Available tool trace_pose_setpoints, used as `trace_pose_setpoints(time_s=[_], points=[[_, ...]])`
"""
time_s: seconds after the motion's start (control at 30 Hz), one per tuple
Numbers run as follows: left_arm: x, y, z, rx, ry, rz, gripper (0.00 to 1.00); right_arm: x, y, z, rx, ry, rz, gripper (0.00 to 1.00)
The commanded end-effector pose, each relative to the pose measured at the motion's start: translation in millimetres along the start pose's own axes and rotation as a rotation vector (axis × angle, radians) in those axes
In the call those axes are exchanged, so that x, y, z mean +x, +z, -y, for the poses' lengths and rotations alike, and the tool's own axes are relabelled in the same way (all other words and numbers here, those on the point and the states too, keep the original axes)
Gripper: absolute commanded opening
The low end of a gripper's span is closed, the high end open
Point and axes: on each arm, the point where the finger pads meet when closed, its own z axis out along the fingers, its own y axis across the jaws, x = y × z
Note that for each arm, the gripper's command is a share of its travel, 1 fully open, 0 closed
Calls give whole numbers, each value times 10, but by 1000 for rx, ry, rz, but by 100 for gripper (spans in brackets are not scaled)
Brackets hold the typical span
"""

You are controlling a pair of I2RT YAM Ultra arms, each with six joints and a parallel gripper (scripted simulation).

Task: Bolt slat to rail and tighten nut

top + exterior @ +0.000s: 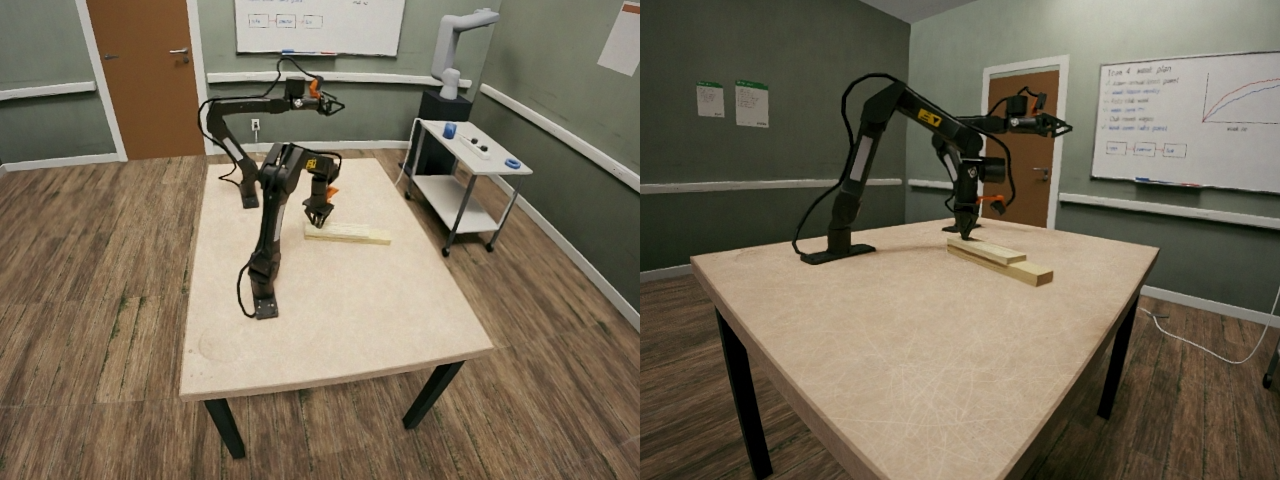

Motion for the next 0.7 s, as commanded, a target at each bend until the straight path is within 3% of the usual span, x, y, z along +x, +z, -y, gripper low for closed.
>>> trace_pose_setpoints(time_s=[0.0, 0.33, 0.4, 0.43, 0.67], points=[[-49, -11, 0, 0, 0, 14, 100, -67, -124, -12, -5, -279, 26, 34], [-49, -11, 0, 0, 0, 14, 100, -70, -137, -10, 4, -735, 26, 34], [-49, -11, 0, 0, 0, 14, 100, -70, -137, -10, 4, -735, 26, 34], [-49, -11, 0, 0, 0, 14, 100, -77, -139, -10, 6, -850, 29, 34], [-49, -11, 0, 0, 0, 14, 100, -66, -144, -7, 11, -1166, 23, 34]])
